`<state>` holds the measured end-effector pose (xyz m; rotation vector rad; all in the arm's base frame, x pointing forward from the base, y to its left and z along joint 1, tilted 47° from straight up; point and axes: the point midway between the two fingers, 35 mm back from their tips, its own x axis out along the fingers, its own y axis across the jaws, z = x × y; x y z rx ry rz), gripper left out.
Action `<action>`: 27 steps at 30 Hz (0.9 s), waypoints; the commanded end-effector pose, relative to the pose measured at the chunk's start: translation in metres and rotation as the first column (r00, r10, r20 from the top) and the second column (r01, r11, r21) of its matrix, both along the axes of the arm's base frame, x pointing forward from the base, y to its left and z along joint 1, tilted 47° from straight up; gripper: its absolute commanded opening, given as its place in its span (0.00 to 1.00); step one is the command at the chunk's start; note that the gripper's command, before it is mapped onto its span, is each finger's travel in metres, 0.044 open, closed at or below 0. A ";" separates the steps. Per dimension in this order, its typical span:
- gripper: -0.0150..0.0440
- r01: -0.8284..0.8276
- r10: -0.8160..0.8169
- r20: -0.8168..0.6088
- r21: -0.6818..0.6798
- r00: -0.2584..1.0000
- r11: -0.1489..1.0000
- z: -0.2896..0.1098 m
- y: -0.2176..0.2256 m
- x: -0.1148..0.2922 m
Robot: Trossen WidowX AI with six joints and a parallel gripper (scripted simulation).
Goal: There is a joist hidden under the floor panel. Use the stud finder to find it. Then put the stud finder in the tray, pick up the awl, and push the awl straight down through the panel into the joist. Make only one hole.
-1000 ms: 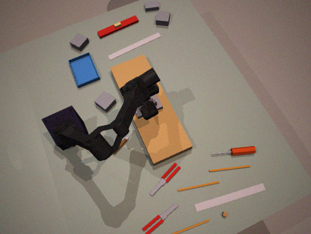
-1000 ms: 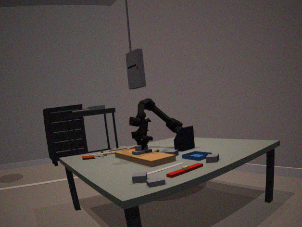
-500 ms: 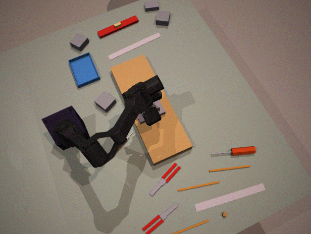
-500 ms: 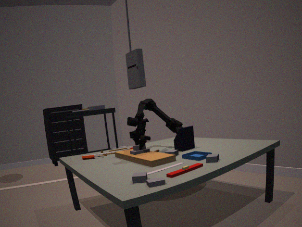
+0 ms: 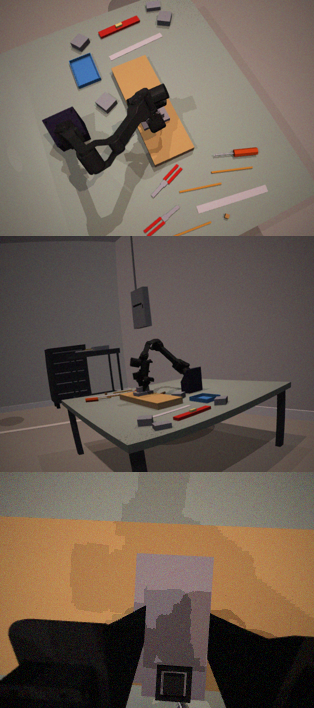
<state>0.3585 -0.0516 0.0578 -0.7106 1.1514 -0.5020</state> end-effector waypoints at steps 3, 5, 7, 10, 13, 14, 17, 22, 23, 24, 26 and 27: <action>0.25 0.004 -0.004 0.001 -0.005 1.000 1.000 0.010 -0.010 0.000; 0.25 0.004 -0.004 0.001 -0.005 1.000 1.000 0.013 -0.012 0.000; 0.25 0.004 -0.004 0.001 -0.005 1.000 1.000 0.015 -0.015 0.000; 0.25 0.004 -0.004 0.001 -0.006 1.000 1.000 0.020 -0.019 0.000; 0.25 0.004 -0.004 0.001 -0.006 1.000 1.000 0.024 -0.023 0.000; 0.25 0.004 -0.004 0.001 -0.006 1.000 1.000 0.025 -0.024 0.000; 0.25 0.004 -0.004 0.001 -0.006 1.000 1.000 0.030 -0.028 0.000; 0.25 0.004 -0.004 0.001 -0.007 1.000 1.000 0.037 -0.035 0.000; 0.25 0.004 -0.004 0.001 -0.007 1.000 1.000 0.038 -0.036 0.000; 0.25 0.004 -0.004 0.001 -0.007 1.000 1.000 0.040 -0.037 0.000; 0.25 0.004 -0.004 0.001 -0.007 1.000 1.000 0.042 -0.040 0.000; 0.25 0.004 -0.004 0.001 -0.007 1.000 1.000 0.044 -0.041 0.000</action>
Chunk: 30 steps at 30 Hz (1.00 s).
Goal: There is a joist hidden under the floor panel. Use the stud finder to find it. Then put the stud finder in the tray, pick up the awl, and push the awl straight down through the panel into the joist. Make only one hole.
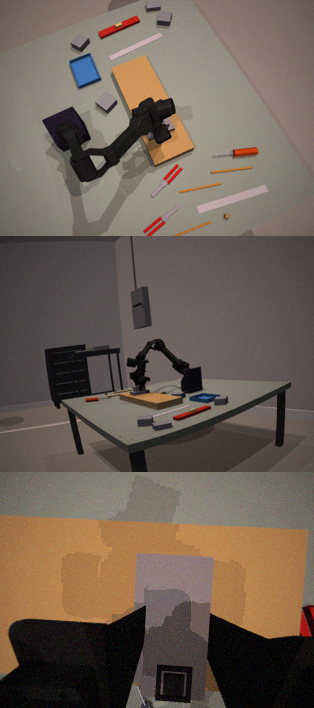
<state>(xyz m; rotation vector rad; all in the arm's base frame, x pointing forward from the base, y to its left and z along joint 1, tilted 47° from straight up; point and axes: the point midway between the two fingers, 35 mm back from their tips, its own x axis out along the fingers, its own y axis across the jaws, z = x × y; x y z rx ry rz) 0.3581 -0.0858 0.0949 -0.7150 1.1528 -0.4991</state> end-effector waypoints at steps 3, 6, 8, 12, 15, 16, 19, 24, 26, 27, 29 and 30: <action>0.25 0.008 -0.008 0.004 -0.006 1.000 1.000 0.011 -0.011 0.000; 0.25 0.008 -0.008 0.005 -0.006 1.000 1.000 0.015 -0.015 0.000; 0.25 0.008 -0.008 0.005 -0.006 1.000 1.000 0.018 -0.017 0.000; 0.25 0.008 -0.008 0.005 -0.007 1.000 1.000 0.024 -0.022 0.000; 0.25 0.008 -0.008 0.005 -0.007 1.000 1.000 0.028 -0.026 0.000; 0.25 0.008 -0.008 0.005 -0.007 1.000 1.000 0.030 -0.028 0.000; 0.25 0.008 -0.008 0.005 -0.007 1.000 1.000 0.034 -0.031 0.000; 0.25 0.008 -0.008 0.005 -0.008 1.000 1.000 0.041 -0.038 0.000; 0.25 0.008 -0.008 0.005 -0.008 1.000 1.000 0.044 -0.041 0.000; 0.25 0.008 -0.008 0.006 -0.008 1.000 1.000 0.045 -0.042 0.000; 0.25 0.008 -0.008 0.006 -0.008 1.000 1.000 0.048 -0.044 0.000; 0.25 0.008 -0.008 0.006 -0.008 1.000 1.000 0.050 -0.046 0.000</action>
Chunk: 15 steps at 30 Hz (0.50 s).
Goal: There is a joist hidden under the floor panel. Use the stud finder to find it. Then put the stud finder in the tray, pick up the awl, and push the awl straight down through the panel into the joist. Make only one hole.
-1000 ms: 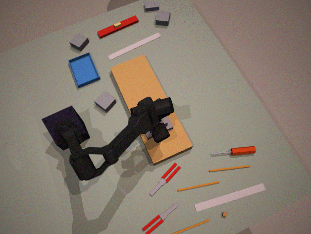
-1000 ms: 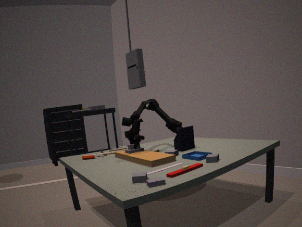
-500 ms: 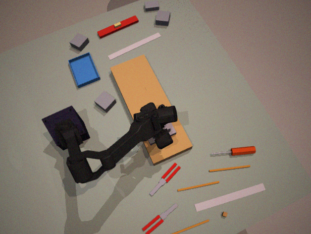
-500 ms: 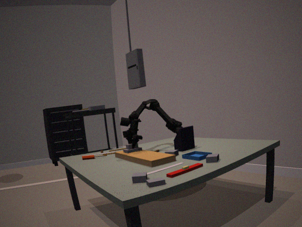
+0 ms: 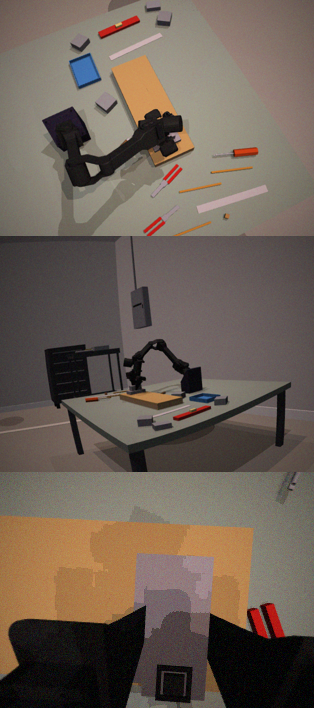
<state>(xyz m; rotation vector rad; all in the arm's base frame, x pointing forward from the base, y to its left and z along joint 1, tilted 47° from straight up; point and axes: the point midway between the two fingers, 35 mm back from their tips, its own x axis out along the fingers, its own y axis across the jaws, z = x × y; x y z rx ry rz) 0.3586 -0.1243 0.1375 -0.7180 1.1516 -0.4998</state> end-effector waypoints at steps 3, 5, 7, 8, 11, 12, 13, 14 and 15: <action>0.25 0.009 -0.009 0.006 -0.006 1.000 1.000 0.011 -0.011 -0.001; 0.25 0.009 -0.009 0.006 -0.006 1.000 1.000 0.014 -0.014 -0.001; 0.25 0.009 -0.009 0.006 -0.006 1.000 1.000 0.017 -0.016 -0.001; 0.25 0.009 -0.009 0.006 -0.006 1.000 1.000 0.017 -0.016 -0.001; 0.25 0.004 -0.004 0.005 -0.001 1.000 1.000 0.013 -0.012 0.000; 0.25 0.004 -0.004 0.005 -0.001 1.000 1.000 0.013 -0.012 0.000; 0.25 0.004 -0.004 0.005 -0.001 1.000 1.000 0.013 -0.012 0.000; 0.25 0.004 -0.004 0.005 -0.001 1.000 1.000 0.013 -0.012 0.000; 0.25 0.004 -0.004 0.005 -0.001 1.000 1.000 0.013 -0.012 0.000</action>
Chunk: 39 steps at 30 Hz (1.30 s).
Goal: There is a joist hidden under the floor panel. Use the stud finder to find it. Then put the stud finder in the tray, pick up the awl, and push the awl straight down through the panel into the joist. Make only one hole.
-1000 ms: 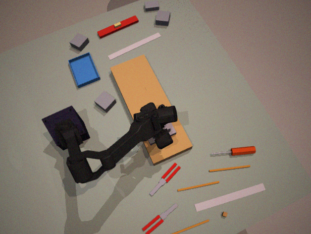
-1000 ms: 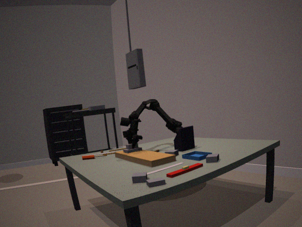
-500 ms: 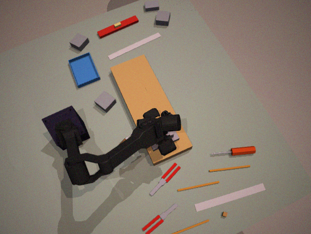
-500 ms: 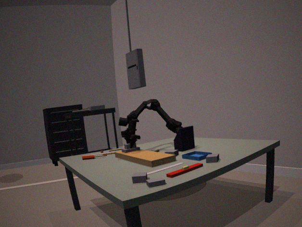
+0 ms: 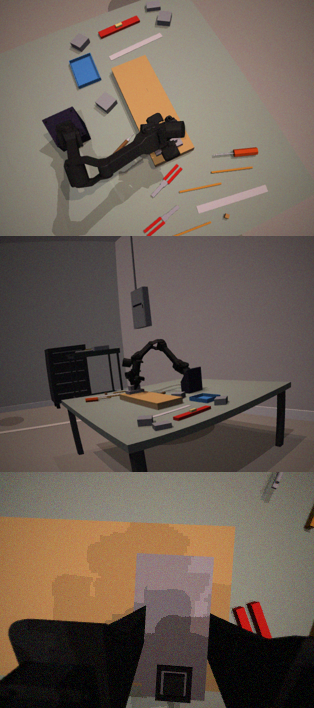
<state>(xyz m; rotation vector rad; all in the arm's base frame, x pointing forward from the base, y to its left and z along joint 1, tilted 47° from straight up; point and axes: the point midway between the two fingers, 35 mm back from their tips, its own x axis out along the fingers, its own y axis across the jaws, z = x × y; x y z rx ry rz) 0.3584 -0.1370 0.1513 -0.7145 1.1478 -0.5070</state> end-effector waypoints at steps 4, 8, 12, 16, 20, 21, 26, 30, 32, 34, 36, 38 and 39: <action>0.25 -0.001 0.001 -0.001 0.000 1.000 1.000 0.000 0.001 0.000; 0.25 0.000 0.000 -0.002 0.004 1.000 1.000 0.008 0.011 0.001; 0.25 0.003 -0.003 -0.004 0.007 1.000 1.000 0.023 0.026 0.002; 0.25 0.004 -0.004 -0.004 0.007 1.000 1.000 0.039 0.042 0.000; 0.25 0.004 -0.004 -0.004 0.004 1.000 1.000 0.055 0.058 -0.003; 0.25 0.004 -0.004 -0.004 0.003 1.000 1.000 0.059 0.062 -0.004; 0.25 0.004 -0.004 -0.003 -0.001 1.000 1.000 0.069 0.071 -0.008; 0.25 -0.031 0.031 -0.028 0.008 0.999 0.999 0.060 0.082 -0.001; 0.25 -0.066 0.067 -0.056 0.018 0.996 0.998 0.049 0.095 0.005; 0.25 -0.107 0.109 -0.086 0.030 0.990 0.994 0.037 0.109 0.011; 0.25 -0.146 0.150 -0.117 0.043 0.982 0.988 0.025 0.124 0.015; 0.25 -0.184 0.190 -0.147 0.056 0.971 0.981 0.012 0.139 0.019; 0.25 -0.203 0.210 -0.162 0.062 0.964 0.977 0.006 0.146 0.021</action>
